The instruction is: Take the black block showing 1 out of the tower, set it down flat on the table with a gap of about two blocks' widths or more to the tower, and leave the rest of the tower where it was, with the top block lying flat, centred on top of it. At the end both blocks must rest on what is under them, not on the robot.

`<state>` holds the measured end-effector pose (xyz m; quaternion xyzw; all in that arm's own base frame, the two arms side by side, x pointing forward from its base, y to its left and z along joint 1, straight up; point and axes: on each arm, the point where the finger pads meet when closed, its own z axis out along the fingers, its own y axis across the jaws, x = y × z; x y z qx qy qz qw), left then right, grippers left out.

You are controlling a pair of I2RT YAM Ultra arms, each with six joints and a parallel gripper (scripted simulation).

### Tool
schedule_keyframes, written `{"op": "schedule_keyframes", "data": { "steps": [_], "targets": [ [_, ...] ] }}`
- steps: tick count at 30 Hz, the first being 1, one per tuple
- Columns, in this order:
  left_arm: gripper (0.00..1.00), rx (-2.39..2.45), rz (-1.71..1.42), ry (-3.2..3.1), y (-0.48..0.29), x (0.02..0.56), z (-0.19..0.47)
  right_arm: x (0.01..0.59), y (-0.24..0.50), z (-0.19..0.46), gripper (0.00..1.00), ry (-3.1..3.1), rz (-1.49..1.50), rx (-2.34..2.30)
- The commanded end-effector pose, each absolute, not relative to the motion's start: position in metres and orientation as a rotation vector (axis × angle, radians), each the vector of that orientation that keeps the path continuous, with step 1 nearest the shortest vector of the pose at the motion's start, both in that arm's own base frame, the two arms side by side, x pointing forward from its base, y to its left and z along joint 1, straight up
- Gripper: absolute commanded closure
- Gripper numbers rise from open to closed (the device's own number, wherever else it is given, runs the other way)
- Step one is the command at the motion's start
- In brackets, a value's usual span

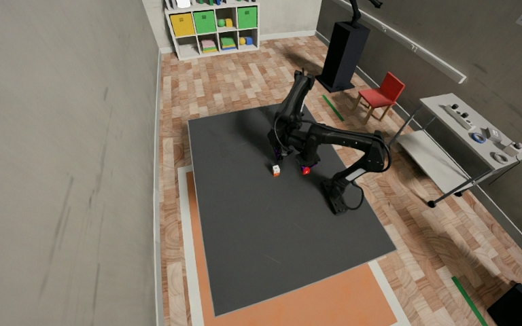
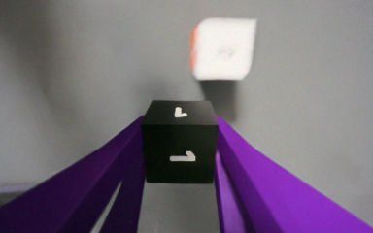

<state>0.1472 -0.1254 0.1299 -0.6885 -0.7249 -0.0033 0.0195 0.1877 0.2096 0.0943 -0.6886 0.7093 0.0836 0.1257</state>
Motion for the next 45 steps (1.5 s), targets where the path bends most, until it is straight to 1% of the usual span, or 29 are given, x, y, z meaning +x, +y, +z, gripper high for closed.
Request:
{"op": "schedule_keyframes", "data": {
  "steps": [1, 16, 26, 32, 45],
  "targets": [
    [0.73, -2.167, -0.013, -2.277, -0.127, 0.147, 0.138, 0.174, 0.189, 0.082, 0.73, 2.090, 0.237, -2.024],
    [0.73, -2.167, -0.013, -2.277, -0.127, 0.147, 0.138, 0.137, 0.153, 0.049, 0.73, 2.119, 0.264, -2.041],
    [0.73, -2.167, -0.013, -2.277, -0.127, 0.147, 0.138, 0.144, 0.161, 0.055, 0.73, 2.117, 0.253, -2.030],
    [0.73, -2.167, -0.013, -2.277, -0.127, 0.147, 0.138, 0.138, 0.154, 0.037, 0.73, 2.139, 0.258, -2.051],
    [0.73, -2.167, -0.013, -2.277, -0.127, 0.147, 0.138, 0.137, 0.152, 0.022, 0.73, 2.140, 0.257, -2.049]
  ]
}}
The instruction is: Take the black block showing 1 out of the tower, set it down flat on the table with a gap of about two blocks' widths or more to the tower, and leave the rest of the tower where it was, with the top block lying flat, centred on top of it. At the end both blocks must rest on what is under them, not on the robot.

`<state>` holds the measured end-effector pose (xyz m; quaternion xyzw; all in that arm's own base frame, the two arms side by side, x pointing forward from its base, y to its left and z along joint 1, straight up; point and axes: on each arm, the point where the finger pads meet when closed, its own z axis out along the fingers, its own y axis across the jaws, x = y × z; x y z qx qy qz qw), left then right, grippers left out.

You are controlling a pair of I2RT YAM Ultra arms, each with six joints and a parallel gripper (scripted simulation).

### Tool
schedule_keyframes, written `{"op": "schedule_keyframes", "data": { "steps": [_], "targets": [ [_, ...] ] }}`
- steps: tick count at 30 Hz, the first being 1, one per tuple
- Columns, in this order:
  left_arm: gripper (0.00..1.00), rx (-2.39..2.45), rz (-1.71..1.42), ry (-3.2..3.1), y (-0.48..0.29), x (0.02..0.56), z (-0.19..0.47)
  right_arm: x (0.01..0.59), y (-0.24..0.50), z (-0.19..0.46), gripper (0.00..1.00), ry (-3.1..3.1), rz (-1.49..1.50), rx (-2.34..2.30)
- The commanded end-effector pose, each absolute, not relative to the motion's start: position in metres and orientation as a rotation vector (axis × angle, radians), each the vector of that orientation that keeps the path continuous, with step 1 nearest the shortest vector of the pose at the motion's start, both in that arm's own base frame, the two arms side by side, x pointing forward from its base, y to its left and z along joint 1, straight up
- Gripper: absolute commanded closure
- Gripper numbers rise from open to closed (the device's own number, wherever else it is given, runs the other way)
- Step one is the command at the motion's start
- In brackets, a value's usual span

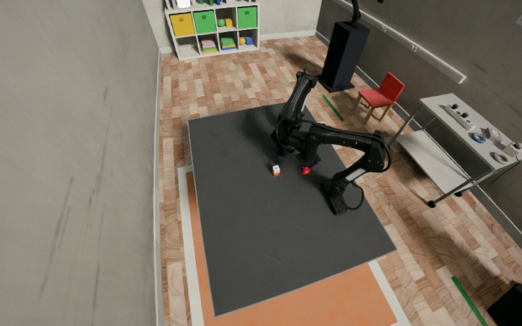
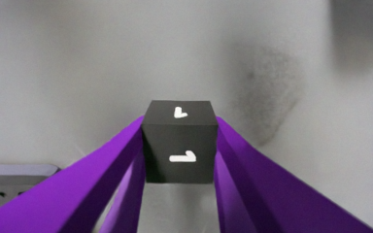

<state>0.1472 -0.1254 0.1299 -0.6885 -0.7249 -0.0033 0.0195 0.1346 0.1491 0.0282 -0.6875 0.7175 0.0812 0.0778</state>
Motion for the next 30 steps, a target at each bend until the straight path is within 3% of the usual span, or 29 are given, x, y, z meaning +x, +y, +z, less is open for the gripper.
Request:
{"op": "schedule_keyframes", "data": {
  "steps": [1, 30],
  "targets": [
    [0.73, -2.167, -0.013, -2.277, -0.127, 0.147, 0.138, 0.137, 0.152, 0.022, 0.73, 2.140, 0.257, -2.049],
    [0.73, -2.167, -0.013, -2.277, -0.127, 0.147, 0.138, 0.137, 0.151, 0.009, 0.73, 2.139, 0.256, -2.050]
  ]
}}
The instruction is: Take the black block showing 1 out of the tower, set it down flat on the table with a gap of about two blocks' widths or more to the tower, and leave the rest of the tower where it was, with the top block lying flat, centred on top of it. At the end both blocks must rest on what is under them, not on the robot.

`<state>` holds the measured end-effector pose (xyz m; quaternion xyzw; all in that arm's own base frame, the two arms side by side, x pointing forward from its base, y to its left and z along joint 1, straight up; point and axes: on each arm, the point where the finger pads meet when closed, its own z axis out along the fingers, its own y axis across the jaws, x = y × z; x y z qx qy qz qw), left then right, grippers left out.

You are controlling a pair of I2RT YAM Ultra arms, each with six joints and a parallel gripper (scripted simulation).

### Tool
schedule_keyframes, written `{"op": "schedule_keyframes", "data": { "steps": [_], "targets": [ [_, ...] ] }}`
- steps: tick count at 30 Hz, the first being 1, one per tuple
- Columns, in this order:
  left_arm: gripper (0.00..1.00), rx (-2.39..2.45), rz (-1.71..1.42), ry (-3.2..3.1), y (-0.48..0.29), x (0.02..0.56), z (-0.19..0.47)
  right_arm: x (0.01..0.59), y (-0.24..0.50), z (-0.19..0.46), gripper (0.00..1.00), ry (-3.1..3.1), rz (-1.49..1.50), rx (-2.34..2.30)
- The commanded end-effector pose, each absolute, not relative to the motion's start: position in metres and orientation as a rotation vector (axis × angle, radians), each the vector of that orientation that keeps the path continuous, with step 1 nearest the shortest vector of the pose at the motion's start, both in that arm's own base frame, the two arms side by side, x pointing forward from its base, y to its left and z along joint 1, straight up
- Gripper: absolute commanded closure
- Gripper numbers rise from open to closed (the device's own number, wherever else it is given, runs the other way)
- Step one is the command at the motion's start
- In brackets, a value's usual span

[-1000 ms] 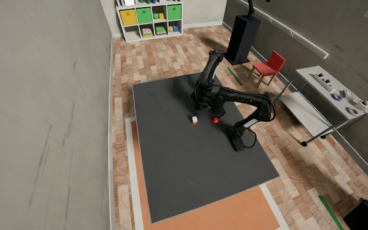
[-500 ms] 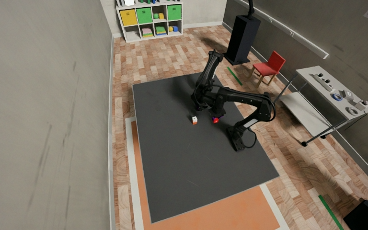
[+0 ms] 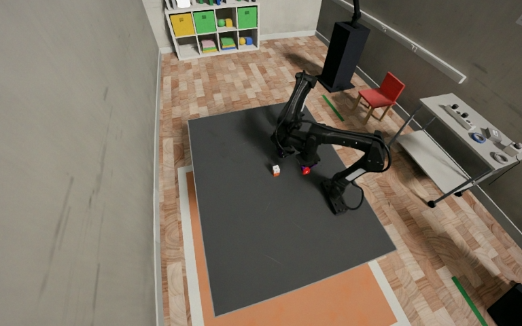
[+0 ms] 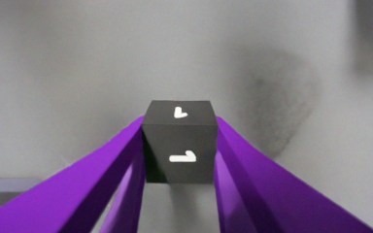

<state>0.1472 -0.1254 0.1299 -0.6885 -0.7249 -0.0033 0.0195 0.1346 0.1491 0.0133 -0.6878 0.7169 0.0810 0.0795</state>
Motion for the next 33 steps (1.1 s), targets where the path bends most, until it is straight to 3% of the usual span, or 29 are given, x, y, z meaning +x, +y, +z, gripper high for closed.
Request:
{"op": "schedule_keyframes", "data": {
  "steps": [1, 15, 18, 33],
  "targets": [
    [0.73, -2.167, -0.013, -2.277, -0.127, 0.147, 0.138, 0.137, 0.151, 0.009, 0.73, 2.139, 0.256, -2.050],
    [0.73, -2.167, -0.013, -2.277, -0.127, 0.147, 0.138, 0.137, 0.151, 0.007, 0.73, 2.138, 0.256, -2.049],
    [0.73, -2.167, -0.013, -2.277, -0.127, 0.147, 0.138, 0.134, 0.152, 0.010, 0.46, 2.136, 0.270, -2.049],
    [0.73, -2.167, -0.013, -2.277, -0.127, 0.147, 0.138, 0.138, 0.155, 0.044, 0.44, 2.090, 0.264, -2.009]
  ]
}}
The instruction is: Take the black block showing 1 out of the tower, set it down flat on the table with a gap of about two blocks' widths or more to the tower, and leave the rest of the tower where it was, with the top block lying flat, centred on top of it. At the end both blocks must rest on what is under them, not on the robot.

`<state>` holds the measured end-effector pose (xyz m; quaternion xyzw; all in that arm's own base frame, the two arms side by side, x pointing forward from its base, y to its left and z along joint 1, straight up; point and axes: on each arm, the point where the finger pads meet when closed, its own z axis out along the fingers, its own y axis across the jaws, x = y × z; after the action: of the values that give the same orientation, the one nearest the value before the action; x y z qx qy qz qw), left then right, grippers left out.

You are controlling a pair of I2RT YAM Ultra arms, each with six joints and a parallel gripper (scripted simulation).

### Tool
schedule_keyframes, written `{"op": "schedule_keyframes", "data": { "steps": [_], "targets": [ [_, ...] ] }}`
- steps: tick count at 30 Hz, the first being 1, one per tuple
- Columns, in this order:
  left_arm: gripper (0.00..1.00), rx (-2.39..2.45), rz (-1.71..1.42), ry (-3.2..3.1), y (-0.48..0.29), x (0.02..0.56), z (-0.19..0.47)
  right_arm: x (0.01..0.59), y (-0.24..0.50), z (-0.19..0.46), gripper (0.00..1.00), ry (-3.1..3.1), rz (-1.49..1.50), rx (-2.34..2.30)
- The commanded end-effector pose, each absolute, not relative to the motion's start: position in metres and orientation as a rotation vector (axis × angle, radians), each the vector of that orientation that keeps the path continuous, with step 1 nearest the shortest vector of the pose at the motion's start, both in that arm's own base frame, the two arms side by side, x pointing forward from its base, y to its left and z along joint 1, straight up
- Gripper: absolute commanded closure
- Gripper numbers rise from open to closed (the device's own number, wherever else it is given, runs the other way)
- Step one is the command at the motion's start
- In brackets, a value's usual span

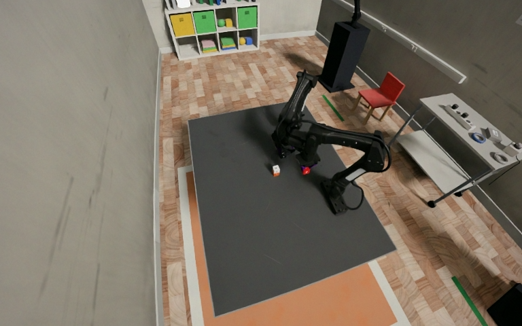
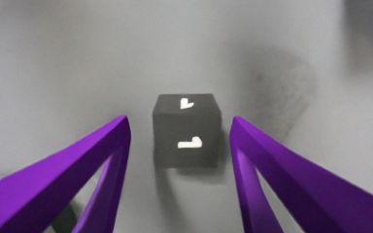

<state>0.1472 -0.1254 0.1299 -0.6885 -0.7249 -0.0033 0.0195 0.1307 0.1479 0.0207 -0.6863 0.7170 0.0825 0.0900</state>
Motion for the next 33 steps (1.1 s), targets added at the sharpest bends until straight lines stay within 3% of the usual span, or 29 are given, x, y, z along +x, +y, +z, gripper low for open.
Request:
{"op": "schedule_keyframes", "data": {
  "steps": [1, 5, 10, 20, 26, 33],
  "targets": [
    [0.73, -2.167, -0.013, -2.277, -0.127, 0.147, 0.138, 0.138, 0.154, 0.045, 0.44, 2.090, 0.264, -2.009],
    [0.73, -2.167, -0.013, -2.277, -0.127, 0.147, 0.138, 0.137, 0.150, 0.058, 0.00, 2.090, 0.263, -2.009],
    [0.73, -2.167, -0.013, -2.277, -0.127, 0.147, 0.138, 0.136, 0.142, 0.086, 0.00, 2.090, 0.260, -2.009],
    [0.73, -2.167, -0.013, -2.277, -0.127, 0.147, 0.138, 0.137, 0.136, 0.070, 0.00, 2.147, 0.256, -2.035],
    [0.73, -2.167, -0.013, -2.277, -0.127, 0.147, 0.138, 0.175, 0.145, 0.123, 0.00, 2.130, 0.166, -1.699],
    [0.73, -2.167, -0.013, -2.277, -0.127, 0.147, 0.138, 0.152, 0.155, 0.172, 0.00, 2.080, 0.199, -1.530]
  ]
}}
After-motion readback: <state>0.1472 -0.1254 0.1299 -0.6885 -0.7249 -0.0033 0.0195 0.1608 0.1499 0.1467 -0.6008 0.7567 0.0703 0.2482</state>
